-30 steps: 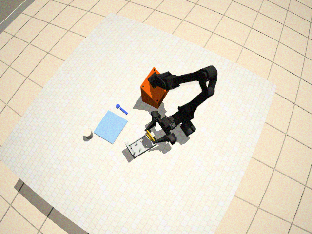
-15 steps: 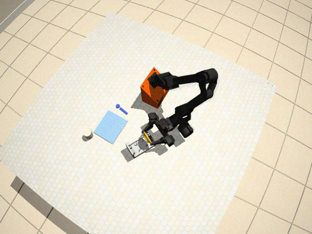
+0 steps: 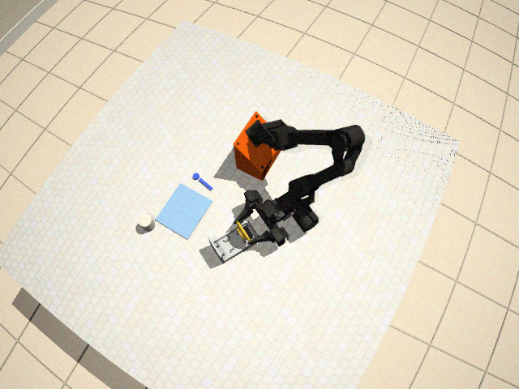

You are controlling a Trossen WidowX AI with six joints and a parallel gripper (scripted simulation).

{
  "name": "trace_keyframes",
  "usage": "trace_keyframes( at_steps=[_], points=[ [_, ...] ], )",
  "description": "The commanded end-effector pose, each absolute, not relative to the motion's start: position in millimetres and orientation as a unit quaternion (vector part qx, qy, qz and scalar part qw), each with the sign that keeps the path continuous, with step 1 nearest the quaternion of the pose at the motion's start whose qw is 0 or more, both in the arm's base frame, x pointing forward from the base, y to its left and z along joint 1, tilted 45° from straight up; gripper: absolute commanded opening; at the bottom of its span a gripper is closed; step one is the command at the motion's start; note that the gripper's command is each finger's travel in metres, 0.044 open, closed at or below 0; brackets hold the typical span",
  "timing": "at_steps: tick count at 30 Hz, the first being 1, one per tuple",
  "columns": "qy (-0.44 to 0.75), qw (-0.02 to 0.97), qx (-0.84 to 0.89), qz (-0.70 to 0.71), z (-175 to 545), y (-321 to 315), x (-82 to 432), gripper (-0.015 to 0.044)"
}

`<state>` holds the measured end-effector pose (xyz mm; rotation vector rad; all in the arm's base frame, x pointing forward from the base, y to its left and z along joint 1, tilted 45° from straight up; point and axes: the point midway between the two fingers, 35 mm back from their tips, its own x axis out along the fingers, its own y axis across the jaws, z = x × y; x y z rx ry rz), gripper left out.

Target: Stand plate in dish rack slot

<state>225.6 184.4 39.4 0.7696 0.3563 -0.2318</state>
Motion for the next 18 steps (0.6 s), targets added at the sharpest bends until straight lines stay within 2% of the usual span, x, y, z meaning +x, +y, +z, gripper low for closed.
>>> trace_keyframes(
  at_steps=[1, 8, 18],
  points=[
    [0.173, 0.905, 0.372, -0.112, 40.0, 183.5, 225.5, 0.0],
    [0.173, 0.905, 0.372, -0.112, 40.0, 183.5, 225.5, 0.0],
    [0.172, 0.904, 0.374, -0.112, 40.4, 184.1, 225.7, 0.0262]
  ],
)
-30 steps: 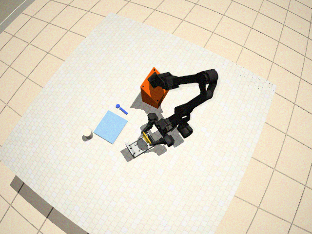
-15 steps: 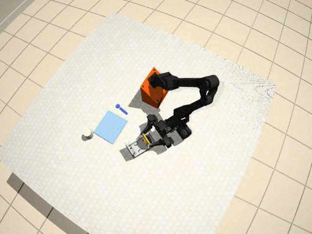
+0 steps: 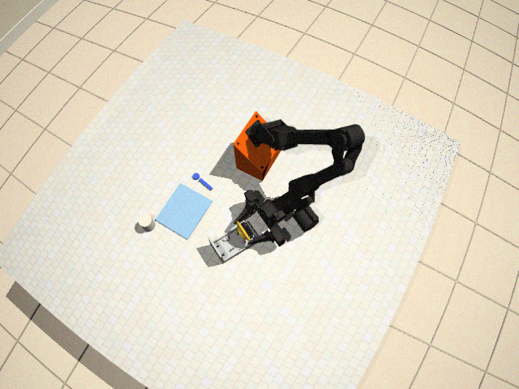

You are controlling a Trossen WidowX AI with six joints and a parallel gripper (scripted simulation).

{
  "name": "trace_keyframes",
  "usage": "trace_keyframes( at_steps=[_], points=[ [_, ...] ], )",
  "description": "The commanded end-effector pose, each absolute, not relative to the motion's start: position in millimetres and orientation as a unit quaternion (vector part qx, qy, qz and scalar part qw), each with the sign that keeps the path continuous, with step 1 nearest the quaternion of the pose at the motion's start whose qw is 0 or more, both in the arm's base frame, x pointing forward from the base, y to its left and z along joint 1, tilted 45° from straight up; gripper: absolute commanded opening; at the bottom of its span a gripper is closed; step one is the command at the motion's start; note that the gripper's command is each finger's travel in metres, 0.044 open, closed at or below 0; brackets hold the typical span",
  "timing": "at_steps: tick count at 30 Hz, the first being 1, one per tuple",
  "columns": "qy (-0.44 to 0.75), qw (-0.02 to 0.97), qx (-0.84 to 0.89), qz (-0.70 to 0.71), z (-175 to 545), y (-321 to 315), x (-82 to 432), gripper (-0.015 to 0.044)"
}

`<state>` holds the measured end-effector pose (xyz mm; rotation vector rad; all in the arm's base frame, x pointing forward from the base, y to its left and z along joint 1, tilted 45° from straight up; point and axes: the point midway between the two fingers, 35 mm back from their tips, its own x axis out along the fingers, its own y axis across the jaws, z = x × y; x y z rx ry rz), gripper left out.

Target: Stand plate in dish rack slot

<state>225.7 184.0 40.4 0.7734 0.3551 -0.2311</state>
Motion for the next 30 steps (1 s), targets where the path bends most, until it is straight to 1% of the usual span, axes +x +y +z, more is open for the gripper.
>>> trace_keyframes(
  at_steps=[1, 5, 6, 16, 30],
  points=[
    [0.172, 0.904, 0.374, -0.112, 40.4, 184.1, 225.7, 0.0289],
    [0.172, 0.904, 0.374, -0.112, 40.4, 184.1, 225.7, 0.0394],
    [0.172, 0.904, 0.374, -0.112, 40.4, 184.1, 225.7, 0.04],
    [0.173, 0.904, 0.374, -0.113, 45.0, 181.1, 227.6, 0.04],
    [0.165, 0.908, 0.37, -0.11, 126.9, 110.5, 249.0, 0.04]
  ],
)
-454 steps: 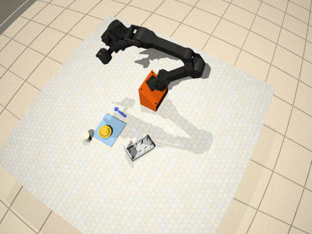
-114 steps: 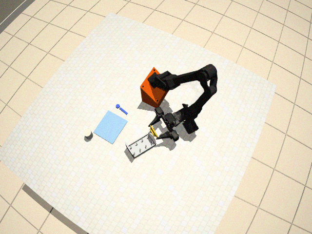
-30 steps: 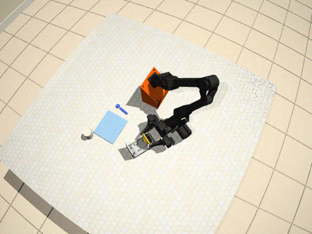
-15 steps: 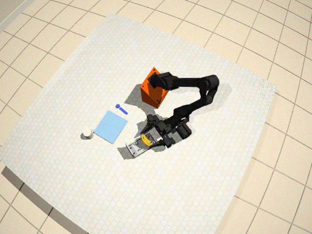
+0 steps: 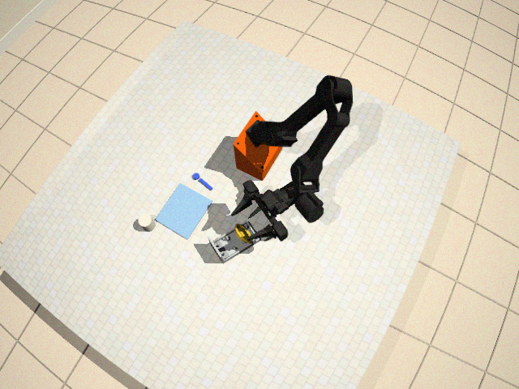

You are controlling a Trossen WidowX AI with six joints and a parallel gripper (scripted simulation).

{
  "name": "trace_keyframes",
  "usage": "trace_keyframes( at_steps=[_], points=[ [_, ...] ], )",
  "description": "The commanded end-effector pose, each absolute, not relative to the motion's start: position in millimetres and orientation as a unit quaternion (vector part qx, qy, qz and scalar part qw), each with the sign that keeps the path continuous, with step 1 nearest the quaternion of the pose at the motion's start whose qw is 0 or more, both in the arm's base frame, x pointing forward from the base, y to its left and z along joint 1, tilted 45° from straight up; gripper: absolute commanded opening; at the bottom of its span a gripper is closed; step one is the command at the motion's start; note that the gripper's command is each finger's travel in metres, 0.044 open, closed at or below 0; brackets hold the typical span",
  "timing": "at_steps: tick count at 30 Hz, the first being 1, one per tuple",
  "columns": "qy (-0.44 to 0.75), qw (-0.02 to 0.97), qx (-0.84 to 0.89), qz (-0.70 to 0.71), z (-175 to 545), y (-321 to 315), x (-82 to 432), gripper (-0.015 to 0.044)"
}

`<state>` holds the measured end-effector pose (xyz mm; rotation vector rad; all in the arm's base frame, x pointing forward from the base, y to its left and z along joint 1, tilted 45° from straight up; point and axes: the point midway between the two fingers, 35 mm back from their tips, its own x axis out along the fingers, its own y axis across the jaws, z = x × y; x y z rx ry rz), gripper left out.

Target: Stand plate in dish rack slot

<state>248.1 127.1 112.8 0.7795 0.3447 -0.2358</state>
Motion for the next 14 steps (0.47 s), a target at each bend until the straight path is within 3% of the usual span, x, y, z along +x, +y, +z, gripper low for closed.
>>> trace_keyframes(
  at_steps=[1, 14],
  points=[
    [0.164, 0.908, 0.369, -0.11, 127.8, 109.7, 249.1, 0.04],
    [0.24, 0.927, 0.253, -0.139, 110.6, 93.9, 266.2, 0.04]
  ],
)
